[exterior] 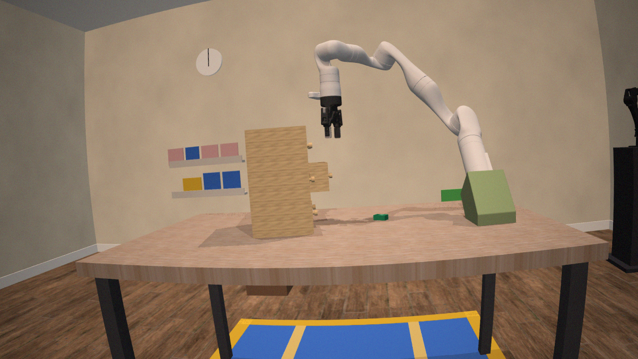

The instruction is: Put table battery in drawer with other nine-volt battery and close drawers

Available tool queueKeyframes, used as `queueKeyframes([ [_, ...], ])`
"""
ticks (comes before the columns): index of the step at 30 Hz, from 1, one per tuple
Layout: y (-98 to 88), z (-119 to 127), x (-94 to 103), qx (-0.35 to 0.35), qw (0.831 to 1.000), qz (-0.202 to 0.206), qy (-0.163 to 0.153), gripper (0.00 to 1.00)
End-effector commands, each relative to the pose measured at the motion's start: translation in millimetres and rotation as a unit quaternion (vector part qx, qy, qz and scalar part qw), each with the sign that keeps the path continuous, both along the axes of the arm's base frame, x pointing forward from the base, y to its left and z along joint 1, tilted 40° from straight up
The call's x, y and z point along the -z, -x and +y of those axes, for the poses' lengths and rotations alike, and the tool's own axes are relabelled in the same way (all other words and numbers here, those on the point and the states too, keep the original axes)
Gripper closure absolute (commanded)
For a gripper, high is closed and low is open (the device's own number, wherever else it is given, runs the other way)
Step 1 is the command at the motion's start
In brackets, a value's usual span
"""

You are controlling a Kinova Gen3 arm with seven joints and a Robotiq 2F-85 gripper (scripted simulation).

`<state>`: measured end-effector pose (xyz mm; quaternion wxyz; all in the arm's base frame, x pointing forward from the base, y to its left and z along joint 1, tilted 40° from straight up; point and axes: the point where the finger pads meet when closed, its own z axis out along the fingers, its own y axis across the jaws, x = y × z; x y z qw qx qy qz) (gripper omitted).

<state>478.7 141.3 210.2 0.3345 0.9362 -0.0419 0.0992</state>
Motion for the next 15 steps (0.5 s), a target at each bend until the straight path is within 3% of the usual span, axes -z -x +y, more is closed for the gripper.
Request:
queueKeyframes([
  [1, -3.8, 3.7, 0.6, -0.011, 1.000, 0.002, -0.003, 0.00],
  [15, -4.4, 3.5, 1.1, -0.017, 1.000, 0.007, -0.002, 0.00],
])
